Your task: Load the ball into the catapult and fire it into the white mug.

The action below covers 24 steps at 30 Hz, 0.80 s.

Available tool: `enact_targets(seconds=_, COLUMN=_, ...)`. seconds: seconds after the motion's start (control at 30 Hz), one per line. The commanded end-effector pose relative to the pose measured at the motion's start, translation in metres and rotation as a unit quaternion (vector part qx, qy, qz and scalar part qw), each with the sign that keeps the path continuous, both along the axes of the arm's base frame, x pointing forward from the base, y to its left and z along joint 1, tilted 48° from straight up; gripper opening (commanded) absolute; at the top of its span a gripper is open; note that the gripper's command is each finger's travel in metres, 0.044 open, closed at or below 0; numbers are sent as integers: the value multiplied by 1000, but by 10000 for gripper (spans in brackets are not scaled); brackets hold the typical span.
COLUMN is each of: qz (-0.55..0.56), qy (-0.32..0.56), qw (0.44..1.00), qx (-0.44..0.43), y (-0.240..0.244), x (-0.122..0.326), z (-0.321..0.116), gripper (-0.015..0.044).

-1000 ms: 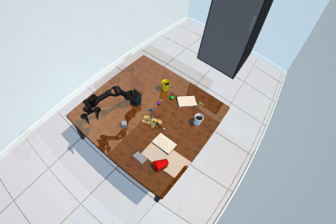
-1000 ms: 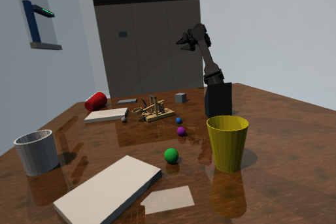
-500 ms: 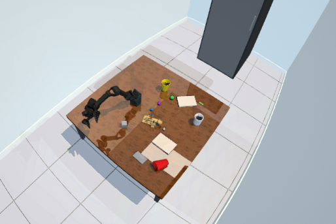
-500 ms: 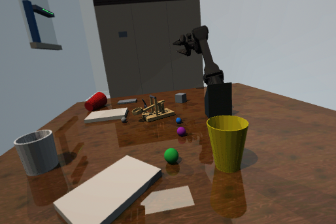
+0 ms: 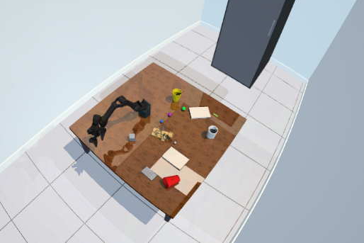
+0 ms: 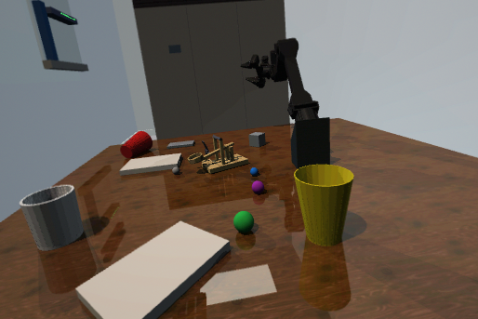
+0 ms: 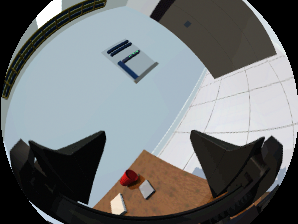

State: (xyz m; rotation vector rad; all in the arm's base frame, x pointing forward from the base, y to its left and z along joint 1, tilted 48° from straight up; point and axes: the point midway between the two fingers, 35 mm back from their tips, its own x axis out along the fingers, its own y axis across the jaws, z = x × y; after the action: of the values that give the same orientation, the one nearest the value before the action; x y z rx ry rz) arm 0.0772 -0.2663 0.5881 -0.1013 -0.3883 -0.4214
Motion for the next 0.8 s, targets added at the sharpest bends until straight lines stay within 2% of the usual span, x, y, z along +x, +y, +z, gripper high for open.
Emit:
enact_targets(seconds=0.0, qz=11, qy=-24, qw=999, qx=22, y=-11, x=8, z=-3, gripper=440)
enact_targets(seconds=0.77, qz=42, qy=-102, qw=979, qx=174, y=-66, x=74, z=-47, gripper=440)
